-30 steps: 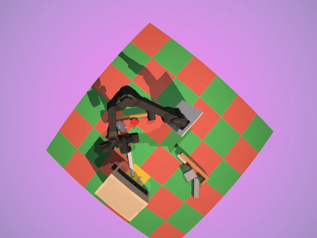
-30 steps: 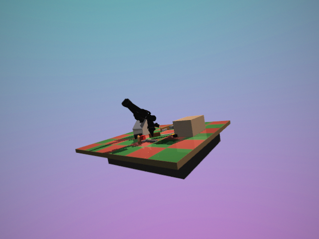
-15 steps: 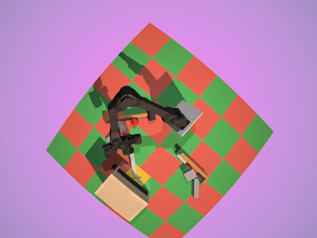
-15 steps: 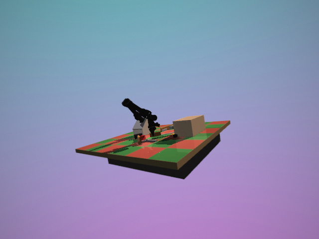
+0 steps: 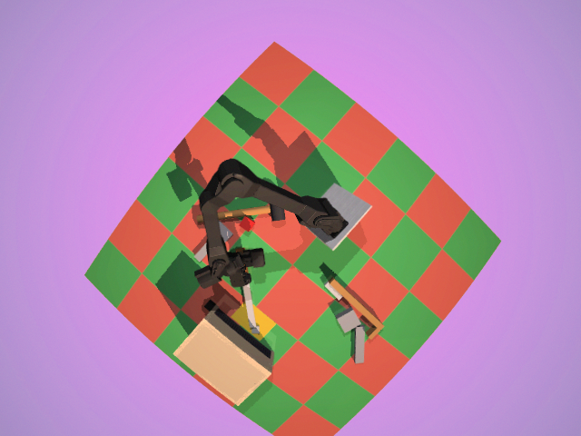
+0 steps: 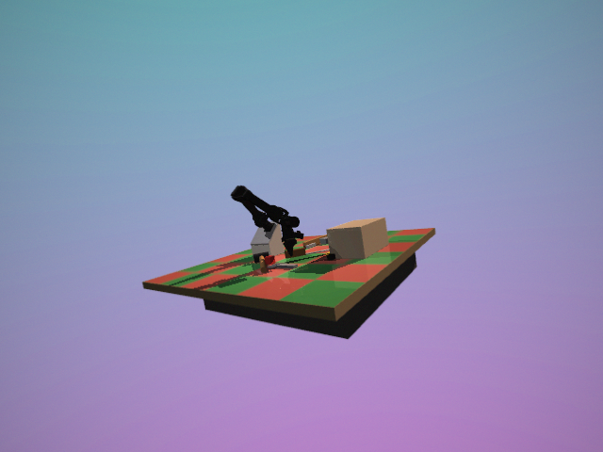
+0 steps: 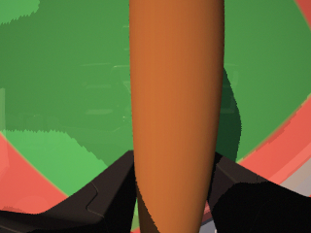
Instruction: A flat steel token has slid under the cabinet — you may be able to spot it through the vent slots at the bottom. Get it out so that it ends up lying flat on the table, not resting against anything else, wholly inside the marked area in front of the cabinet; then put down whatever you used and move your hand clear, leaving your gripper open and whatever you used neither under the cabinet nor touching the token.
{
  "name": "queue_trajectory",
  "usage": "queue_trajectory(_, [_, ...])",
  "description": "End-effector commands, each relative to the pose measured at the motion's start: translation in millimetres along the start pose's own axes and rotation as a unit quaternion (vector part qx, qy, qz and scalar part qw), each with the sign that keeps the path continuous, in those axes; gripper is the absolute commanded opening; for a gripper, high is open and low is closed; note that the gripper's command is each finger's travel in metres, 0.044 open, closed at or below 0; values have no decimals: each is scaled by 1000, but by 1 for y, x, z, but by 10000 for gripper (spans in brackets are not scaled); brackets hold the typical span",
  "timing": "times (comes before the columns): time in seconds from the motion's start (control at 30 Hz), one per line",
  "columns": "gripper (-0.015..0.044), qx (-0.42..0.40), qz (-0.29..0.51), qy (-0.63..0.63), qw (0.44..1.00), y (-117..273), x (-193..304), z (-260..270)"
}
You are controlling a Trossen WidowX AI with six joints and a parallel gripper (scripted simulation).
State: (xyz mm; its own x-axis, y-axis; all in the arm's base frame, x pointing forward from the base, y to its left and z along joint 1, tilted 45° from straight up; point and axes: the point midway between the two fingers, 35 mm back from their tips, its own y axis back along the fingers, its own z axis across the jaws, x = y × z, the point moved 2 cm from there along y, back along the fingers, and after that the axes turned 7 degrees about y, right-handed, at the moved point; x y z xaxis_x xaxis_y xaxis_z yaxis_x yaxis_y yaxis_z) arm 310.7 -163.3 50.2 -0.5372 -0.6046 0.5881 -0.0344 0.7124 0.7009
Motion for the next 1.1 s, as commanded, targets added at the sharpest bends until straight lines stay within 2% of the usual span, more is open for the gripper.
queue_trajectory(0.0, [0, 3, -6, 2, 1000, 3, -8, 6])
queue_trajectory(1.07, [0, 2, -7, 2, 1000, 2, -47, 48])
